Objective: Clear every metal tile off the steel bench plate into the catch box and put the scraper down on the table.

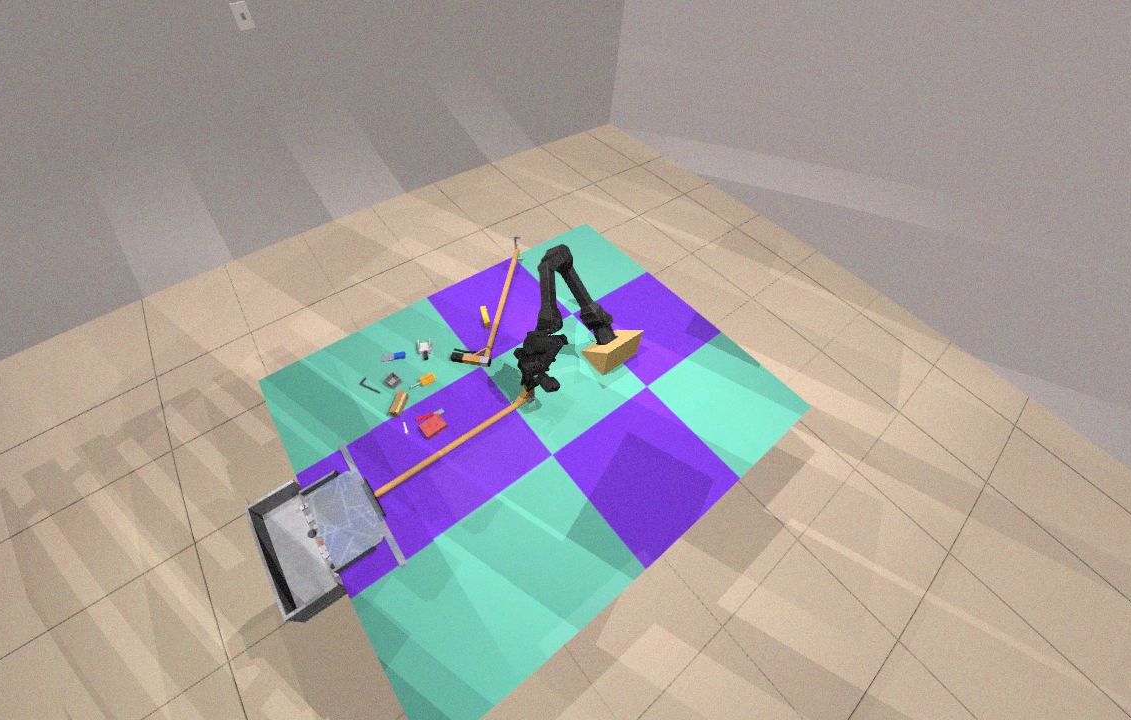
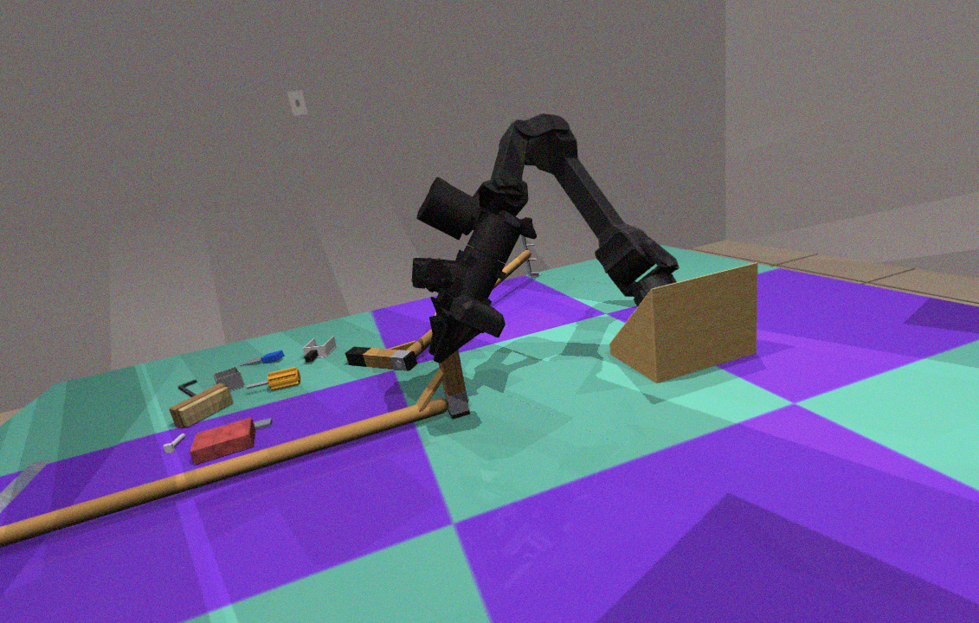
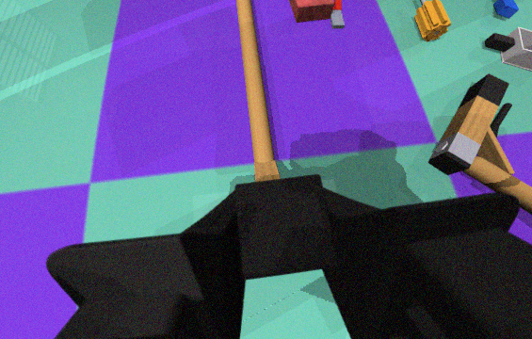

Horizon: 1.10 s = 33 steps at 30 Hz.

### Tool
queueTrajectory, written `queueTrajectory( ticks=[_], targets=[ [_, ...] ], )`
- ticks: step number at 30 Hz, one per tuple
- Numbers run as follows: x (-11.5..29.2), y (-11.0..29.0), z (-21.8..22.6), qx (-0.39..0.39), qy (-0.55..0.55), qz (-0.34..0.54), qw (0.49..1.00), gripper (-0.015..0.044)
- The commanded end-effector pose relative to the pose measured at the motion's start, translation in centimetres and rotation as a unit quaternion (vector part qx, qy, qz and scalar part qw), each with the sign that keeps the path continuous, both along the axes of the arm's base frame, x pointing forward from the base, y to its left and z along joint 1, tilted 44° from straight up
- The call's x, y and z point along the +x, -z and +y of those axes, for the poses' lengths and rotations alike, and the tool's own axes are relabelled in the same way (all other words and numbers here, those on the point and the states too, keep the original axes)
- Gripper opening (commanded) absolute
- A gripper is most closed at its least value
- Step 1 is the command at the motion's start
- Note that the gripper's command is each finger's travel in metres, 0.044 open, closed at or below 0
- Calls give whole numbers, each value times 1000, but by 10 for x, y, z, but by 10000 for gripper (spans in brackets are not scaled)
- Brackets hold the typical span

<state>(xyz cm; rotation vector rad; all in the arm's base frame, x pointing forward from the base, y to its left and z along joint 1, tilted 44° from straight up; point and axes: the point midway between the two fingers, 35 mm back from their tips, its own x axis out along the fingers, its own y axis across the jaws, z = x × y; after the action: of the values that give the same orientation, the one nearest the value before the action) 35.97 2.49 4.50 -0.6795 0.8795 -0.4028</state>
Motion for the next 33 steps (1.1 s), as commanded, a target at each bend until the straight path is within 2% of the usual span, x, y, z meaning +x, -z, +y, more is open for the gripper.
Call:
queueTrajectory(
  ticks=[1,33],
  targets=[
    [9,-3,2,2,-3,-6,1000,0],
    [61,-2,1,0,-2,-9,1000,0]
  ],
)
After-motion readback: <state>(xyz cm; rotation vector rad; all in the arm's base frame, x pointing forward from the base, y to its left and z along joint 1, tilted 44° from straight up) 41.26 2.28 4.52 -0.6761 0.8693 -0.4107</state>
